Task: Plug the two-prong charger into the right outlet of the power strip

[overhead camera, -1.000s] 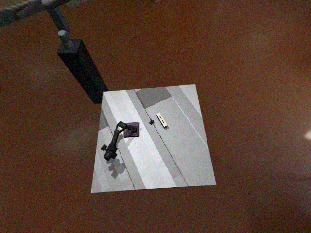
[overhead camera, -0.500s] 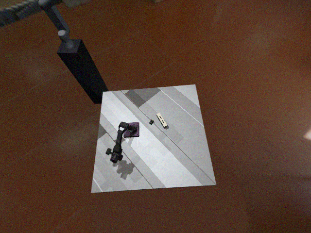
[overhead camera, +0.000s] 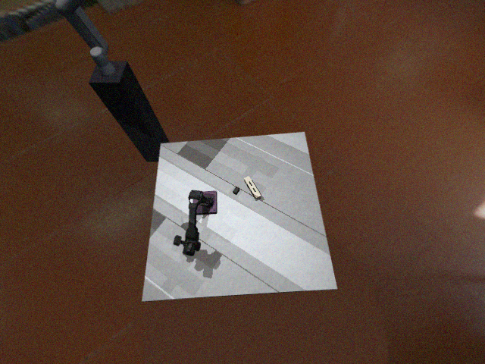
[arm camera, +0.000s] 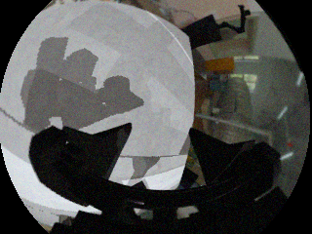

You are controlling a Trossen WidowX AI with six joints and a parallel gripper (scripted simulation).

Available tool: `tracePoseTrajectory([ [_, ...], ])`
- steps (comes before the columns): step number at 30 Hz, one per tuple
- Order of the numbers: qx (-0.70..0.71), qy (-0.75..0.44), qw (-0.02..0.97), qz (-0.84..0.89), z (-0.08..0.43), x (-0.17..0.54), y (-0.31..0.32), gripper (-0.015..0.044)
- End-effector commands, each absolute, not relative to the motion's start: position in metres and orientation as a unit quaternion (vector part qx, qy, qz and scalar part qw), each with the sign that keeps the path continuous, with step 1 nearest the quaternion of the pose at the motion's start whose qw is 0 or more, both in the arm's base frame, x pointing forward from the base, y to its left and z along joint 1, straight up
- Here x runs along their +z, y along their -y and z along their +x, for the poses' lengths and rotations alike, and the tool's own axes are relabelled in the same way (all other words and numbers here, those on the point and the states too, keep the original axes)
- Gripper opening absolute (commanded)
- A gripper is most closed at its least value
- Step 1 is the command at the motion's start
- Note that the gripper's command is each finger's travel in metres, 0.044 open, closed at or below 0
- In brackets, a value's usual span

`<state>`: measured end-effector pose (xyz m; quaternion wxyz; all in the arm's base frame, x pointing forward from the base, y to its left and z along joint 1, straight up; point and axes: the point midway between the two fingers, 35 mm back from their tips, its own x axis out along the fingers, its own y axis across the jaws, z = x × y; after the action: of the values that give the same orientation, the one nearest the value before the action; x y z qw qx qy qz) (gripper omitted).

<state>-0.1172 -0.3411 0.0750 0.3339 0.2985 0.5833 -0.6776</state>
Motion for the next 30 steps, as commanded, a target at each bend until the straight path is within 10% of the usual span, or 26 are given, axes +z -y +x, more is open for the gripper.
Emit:
tracePoseTrajectory([
  [1,-0.662,-0.598,0.35,0.284,-0.101,0.075,0.34,0.044],
  [30,-0.529,-0.672,0.484,0.185,0.019,0.069,0.331,0.044],
])
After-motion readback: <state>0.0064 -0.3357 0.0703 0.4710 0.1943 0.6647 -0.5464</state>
